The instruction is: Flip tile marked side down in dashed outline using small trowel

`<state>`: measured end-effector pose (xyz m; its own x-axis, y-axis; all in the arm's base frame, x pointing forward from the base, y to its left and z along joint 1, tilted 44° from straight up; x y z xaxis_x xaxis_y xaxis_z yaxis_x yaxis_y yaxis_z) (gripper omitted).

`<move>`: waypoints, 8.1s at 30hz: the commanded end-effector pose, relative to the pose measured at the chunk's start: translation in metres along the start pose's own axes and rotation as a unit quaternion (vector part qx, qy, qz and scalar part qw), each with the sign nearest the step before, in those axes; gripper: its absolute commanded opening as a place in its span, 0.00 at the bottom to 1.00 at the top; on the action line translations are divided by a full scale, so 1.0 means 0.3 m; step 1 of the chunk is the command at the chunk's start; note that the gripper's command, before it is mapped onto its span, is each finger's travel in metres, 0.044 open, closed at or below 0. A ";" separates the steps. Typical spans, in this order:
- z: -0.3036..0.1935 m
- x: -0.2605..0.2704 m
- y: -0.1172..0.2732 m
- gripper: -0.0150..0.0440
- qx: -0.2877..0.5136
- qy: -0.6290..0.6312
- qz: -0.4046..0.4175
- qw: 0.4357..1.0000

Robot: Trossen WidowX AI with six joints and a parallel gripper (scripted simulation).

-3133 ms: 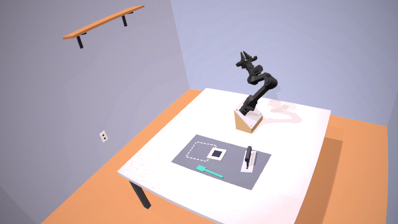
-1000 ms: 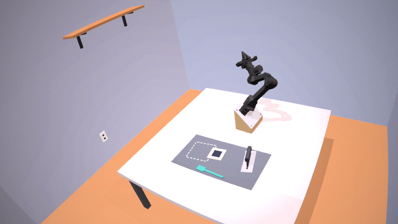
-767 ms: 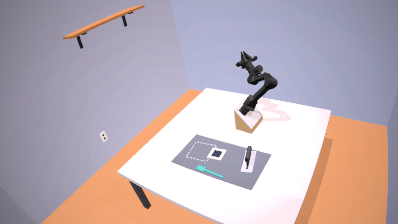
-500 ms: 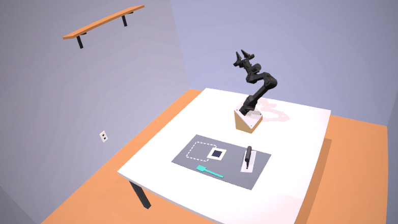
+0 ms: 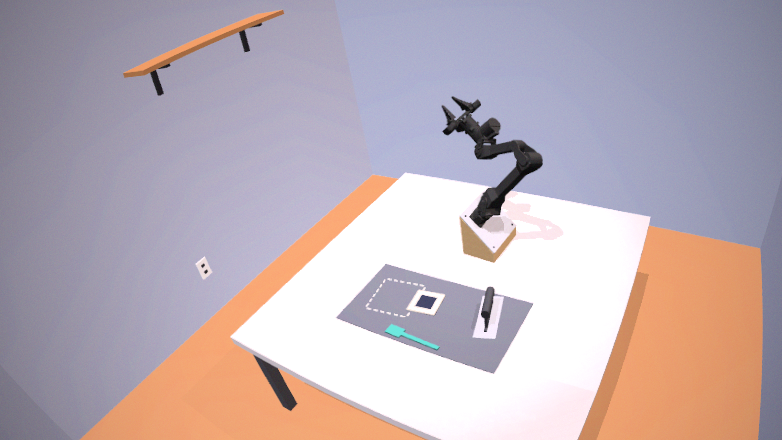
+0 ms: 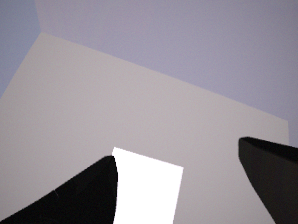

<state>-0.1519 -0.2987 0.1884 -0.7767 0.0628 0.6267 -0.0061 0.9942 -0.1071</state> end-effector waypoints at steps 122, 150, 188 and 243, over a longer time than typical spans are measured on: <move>-1.186 -1.308 0.882 0.71 0.849 0.425 -0.310 0.052; -1.220 -1.162 1.275 0.71 0.930 0.276 -0.139 -0.201; -1.157 -1.228 1.386 0.47 0.930 0.275 -0.139 -0.200; -1.157 -1.228 1.386 0.47 0.722 0.339 -0.603 -0.028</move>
<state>0.3506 0.1215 0.1814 0.4089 0.6336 0.6568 -0.0702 -0.6957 0.7149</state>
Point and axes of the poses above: the point midway between the two fingers, 35 mm back from their tips, its own y axis back along the fingers, its own x axis across the jaws, z = x × y, the point moved 7 cm from there along y, back along the fingers, and after that the axes turned 14 degrees about y, right-handed, at the moved point
